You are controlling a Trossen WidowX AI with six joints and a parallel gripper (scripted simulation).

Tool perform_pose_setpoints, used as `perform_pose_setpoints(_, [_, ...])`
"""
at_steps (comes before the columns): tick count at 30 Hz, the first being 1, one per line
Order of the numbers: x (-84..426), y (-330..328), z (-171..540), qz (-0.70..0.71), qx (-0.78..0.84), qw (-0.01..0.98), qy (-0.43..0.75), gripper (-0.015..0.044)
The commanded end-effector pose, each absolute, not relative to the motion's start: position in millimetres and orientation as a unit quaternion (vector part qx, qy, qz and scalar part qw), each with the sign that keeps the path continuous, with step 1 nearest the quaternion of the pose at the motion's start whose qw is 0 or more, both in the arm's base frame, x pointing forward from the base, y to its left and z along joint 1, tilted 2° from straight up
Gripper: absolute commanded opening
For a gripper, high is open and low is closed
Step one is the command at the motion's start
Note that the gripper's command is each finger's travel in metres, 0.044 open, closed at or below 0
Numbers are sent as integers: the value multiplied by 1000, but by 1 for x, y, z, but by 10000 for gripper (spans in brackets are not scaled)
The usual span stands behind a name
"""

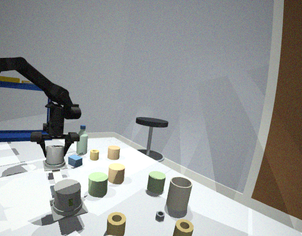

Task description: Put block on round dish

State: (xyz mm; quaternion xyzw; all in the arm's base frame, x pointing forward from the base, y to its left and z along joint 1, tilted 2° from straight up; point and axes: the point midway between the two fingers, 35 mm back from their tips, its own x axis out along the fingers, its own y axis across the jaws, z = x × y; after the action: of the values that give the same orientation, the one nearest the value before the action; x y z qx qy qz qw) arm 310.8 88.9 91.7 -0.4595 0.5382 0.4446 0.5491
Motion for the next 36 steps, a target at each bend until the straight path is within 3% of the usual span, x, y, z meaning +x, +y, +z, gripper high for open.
perform_pose_setpoints(1, [315,93,104,444,-463,560,525,0])
perform_pose_setpoints(36, [311,92,149,444,-463,560,525,0])
